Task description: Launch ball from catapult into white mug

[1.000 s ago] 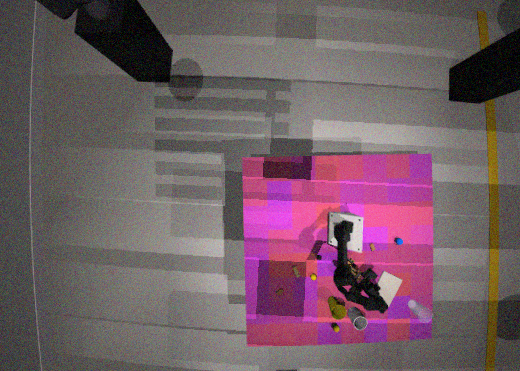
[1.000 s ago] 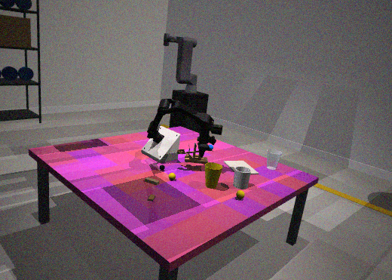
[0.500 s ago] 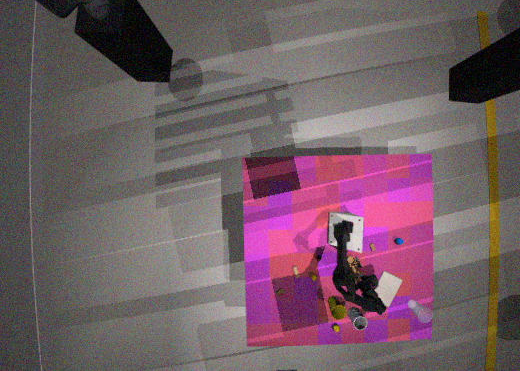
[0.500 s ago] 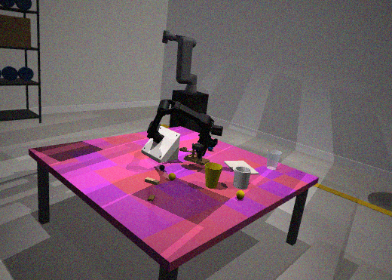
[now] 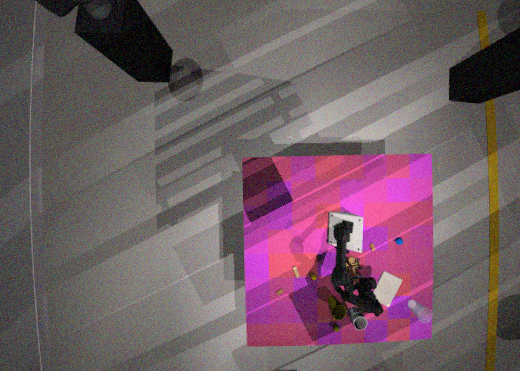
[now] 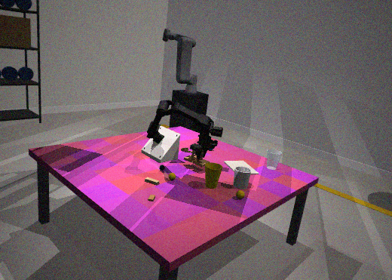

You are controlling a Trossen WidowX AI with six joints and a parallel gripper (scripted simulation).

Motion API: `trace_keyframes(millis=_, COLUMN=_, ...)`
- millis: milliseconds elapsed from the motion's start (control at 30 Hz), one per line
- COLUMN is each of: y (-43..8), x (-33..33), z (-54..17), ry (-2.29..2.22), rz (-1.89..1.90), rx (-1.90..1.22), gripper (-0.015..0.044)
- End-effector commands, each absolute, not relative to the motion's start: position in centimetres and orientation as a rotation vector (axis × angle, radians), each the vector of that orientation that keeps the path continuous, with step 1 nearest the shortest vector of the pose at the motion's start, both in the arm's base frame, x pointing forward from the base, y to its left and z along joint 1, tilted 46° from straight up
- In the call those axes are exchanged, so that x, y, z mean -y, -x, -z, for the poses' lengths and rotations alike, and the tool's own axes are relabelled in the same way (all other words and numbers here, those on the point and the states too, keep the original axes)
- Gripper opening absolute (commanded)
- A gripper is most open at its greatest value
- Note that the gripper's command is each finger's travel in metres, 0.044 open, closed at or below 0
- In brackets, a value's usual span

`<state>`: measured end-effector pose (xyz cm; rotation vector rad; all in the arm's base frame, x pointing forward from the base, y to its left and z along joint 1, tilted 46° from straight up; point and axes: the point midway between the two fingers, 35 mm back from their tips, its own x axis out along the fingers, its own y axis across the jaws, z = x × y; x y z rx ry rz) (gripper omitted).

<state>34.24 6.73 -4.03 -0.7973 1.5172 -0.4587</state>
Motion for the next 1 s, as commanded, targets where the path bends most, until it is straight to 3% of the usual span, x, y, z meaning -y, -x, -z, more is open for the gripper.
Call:
trace_keyframes(millis=0, y=-34.5, x=-6.5, z=4.0, ry=0.791, rz=0.46, rx=-1.502, gripper=0.0)
trace_keyframes(millis=967, y=-34.7, x=-3.6, z=6.6, ry=0.782, rz=0.467, rx=-1.506, gripper=0.0)
